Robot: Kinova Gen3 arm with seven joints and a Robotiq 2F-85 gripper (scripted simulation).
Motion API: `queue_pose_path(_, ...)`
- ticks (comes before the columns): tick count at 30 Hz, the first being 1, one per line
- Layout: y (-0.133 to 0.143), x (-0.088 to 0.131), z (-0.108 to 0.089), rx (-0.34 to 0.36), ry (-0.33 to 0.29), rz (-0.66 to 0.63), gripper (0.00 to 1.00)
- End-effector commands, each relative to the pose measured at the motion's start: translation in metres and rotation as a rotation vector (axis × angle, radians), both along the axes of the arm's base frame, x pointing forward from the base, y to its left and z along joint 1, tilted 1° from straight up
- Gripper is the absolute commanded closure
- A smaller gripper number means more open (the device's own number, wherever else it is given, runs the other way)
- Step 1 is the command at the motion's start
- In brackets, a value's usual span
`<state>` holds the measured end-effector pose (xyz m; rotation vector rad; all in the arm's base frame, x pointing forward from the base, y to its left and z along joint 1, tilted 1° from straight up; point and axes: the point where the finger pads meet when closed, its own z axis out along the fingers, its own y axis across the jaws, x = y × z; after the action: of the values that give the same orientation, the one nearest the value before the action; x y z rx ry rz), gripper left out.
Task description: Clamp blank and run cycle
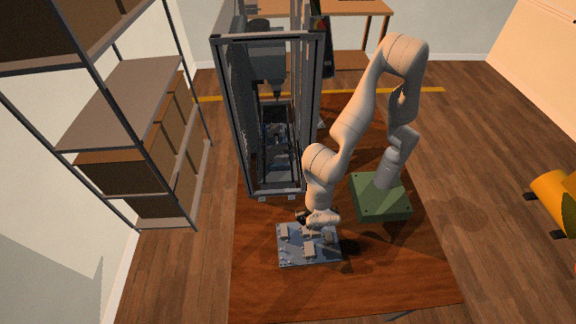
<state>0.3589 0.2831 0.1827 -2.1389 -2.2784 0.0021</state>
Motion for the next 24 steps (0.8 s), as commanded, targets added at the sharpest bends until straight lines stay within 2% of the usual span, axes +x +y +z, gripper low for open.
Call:
queue_pose_path(1, 0.001, -0.003, 0.001, 0.002, -0.005, -0.001, 0.9)
queue_pose_path(7, 0.001, -0.003, 0.001, 0.002, -0.005, -0.001, 0.9)
queue_pose_path(12, -0.001, -0.053, 0.002, 0.002, -0.004, -0.001, 0.9)
queue_pose_path(24, -0.001, -0.053, 0.002, 0.002, -0.004, -0.001, 0.9)
